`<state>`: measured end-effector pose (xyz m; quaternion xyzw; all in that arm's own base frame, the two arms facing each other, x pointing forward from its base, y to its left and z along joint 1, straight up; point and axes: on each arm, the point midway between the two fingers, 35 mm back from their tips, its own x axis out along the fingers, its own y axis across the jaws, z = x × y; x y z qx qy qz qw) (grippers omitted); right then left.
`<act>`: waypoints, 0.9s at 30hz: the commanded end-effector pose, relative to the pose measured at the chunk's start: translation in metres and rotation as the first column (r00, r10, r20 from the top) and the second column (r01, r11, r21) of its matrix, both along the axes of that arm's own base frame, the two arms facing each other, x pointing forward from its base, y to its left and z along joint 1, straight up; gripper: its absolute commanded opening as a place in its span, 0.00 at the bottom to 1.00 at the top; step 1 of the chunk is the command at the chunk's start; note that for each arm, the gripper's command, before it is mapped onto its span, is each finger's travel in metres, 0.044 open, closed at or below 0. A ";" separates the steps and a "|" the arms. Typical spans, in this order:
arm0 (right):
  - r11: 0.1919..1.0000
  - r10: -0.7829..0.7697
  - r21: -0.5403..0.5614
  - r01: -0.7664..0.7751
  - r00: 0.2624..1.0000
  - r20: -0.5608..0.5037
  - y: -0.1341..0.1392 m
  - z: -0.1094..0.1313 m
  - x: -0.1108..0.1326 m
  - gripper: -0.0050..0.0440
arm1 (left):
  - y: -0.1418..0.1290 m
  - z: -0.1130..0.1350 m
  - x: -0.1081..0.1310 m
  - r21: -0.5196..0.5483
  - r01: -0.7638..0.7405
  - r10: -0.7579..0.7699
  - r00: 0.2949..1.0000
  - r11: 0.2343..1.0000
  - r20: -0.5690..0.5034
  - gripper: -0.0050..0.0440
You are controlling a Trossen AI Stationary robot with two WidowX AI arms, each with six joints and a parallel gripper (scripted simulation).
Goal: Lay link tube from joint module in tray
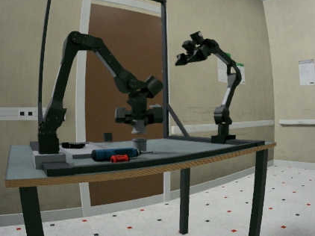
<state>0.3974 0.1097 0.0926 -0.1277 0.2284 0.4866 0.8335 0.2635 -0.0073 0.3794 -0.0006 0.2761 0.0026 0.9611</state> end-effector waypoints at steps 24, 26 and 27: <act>1.000 0.003 0.001 -0.003 0.999 0.046 -0.001 0.075 0.003 0.53 | 0.000 0.006 -0.002 -0.001 -0.001 0.001 1.000 1.000 0.017 1.00; 1.000 0.001 0.001 -0.001 0.999 0.037 0.002 0.072 -0.002 0.53 | -0.001 0.005 0.000 -0.001 0.002 -0.002 1.000 1.000 0.015 1.00; 1.000 0.000 0.000 0.000 0.999 0.032 0.003 0.070 -0.006 0.53 | -0.002 -0.001 0.004 0.000 0.004 -0.004 1.000 1.000 0.002 1.00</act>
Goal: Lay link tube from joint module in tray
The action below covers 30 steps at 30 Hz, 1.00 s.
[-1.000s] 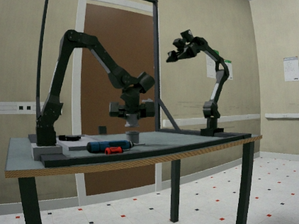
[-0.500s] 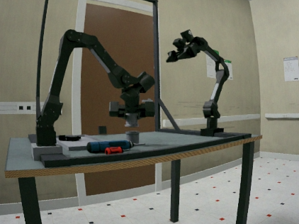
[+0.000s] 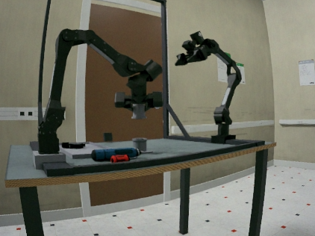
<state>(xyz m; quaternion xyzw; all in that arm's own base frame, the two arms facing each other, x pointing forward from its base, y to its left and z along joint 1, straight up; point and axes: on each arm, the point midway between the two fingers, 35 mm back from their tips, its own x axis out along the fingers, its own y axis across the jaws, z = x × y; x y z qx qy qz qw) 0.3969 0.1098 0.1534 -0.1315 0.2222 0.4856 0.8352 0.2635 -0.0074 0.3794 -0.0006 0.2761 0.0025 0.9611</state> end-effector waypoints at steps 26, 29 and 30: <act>1.000 0.001 -0.008 -0.001 0.999 0.032 0.051 -0.017 -0.101 0.53 | -0.062 -0.150 0.185 0.000 0.141 -0.141 0.990 0.990 0.021 1.00; 0.999 0.003 -0.034 -0.002 0.999 0.052 0.053 -0.010 -0.099 0.53 | -0.061 -0.150 0.186 0.000 0.138 -0.138 0.990 0.990 0.021 1.00; 0.999 0.003 -0.034 -0.002 0.999 0.052 0.053 -0.010 -0.099 0.53 | -0.061 -0.150 0.186 0.000 0.138 -0.138 0.990 0.990 0.021 1.00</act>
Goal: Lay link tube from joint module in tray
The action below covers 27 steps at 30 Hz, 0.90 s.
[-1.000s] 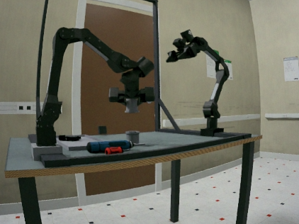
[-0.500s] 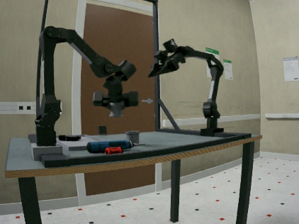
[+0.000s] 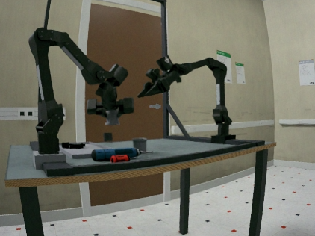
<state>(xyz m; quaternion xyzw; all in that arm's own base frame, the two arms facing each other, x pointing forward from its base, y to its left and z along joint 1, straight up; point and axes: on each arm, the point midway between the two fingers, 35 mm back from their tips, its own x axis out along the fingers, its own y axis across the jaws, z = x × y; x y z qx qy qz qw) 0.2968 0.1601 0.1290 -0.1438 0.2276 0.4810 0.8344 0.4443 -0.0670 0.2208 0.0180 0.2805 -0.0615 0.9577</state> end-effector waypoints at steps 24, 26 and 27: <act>0.557 0.014 -0.830 0.015 1.000 0.027 0.036 0.006 -0.057 0.53 | -0.001 0.013 0.003 -0.006 0.002 -0.002 0.999 1.000 0.041 1.00; 0.492 0.015 -0.870 0.020 0.999 0.032 0.040 0.004 -0.062 0.53 | -0.001 0.013 0.003 -0.006 0.002 -0.002 0.999 1.000 0.041 1.00; 0.460 0.016 -0.887 0.023 0.999 0.034 0.043 0.003 -0.064 0.53 | -0.001 0.013 0.003 -0.006 0.002 -0.002 0.999 1.000 0.041 1.00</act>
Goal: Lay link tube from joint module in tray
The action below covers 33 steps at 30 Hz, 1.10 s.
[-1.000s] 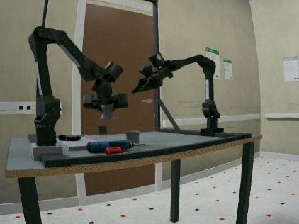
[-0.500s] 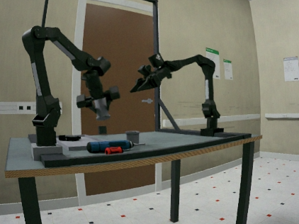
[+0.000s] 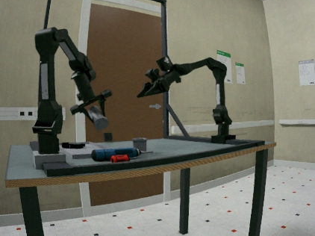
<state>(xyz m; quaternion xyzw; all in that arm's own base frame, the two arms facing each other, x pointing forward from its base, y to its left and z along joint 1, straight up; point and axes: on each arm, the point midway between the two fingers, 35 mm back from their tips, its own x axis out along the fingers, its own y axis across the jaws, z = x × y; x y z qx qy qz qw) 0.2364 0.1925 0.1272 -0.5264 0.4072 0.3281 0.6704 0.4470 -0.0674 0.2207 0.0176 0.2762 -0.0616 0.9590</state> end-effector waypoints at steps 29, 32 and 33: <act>0.803 -0.019 -0.596 0.025 1.000 0.016 0.017 -0.040 -0.036 0.53 | 0.000 0.014 0.000 -0.005 0.002 -0.002 0.999 1.000 0.032 1.00; 0.802 -0.018 -0.597 0.022 1.000 0.013 0.017 -0.062 -0.036 0.53 | 0.000 0.014 0.000 -0.005 0.002 -0.002 0.999 1.000 0.032 1.00; 0.802 -0.017 -0.597 0.022 1.000 0.013 0.017 -0.067 -0.036 0.53 | 0.000 0.014 0.000 -0.005 0.002 -0.002 0.999 1.000 0.032 1.00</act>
